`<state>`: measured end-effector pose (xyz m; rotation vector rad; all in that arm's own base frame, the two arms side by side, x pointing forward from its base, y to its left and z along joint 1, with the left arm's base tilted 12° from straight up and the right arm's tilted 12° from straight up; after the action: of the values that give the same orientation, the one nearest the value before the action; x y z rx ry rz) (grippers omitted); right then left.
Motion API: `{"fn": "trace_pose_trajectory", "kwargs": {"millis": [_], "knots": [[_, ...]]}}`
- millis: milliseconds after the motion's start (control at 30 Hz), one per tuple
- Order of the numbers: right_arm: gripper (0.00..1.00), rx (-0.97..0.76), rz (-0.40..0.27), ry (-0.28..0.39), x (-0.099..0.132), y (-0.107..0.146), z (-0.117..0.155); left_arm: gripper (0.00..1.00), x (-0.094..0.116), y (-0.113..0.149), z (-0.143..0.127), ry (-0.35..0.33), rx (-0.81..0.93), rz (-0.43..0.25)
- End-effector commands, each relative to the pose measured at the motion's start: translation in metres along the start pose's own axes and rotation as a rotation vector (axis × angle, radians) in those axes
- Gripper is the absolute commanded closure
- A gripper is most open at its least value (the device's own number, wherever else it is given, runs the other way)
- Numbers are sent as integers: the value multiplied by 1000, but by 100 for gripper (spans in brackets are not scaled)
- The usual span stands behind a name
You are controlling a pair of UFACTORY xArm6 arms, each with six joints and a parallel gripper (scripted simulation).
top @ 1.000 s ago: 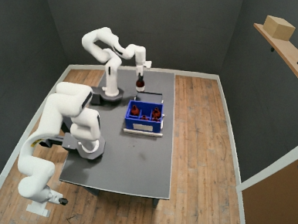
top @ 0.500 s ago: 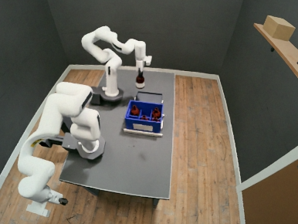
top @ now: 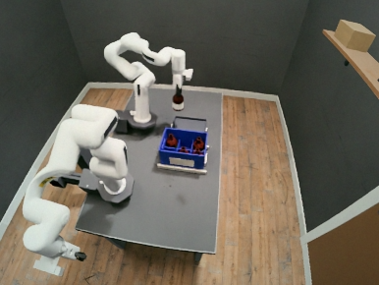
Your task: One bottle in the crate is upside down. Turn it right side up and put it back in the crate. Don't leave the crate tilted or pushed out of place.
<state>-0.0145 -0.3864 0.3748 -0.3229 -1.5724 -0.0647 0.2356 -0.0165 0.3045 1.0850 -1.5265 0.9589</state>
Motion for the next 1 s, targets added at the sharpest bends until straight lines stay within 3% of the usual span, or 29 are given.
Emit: {"fn": "trace_pose_trajectory", "kwargs": {"millis": [0,633,967], "knots": [[0,0,4,-1,2,-1,0,71,2,-1,0,0,1,4],[0,0,4,-1,2,-1,0,71,3,-3,3,0,-49,4],[0,0,4,-1,2,-1,0,71,3,-15,21,-1,-104,4]]}}
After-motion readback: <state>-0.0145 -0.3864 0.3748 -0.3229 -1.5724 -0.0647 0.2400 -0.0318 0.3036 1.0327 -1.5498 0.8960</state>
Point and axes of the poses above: on each arm, the point where the finger pads meet when closed, its own x axis back along the fingers, its own z axis across the jaws, y = z × x, the point moved 6 cm from there along x, back along the fingers, and after that the axes turned 12 degrees about -x, right-handed, at the moved point
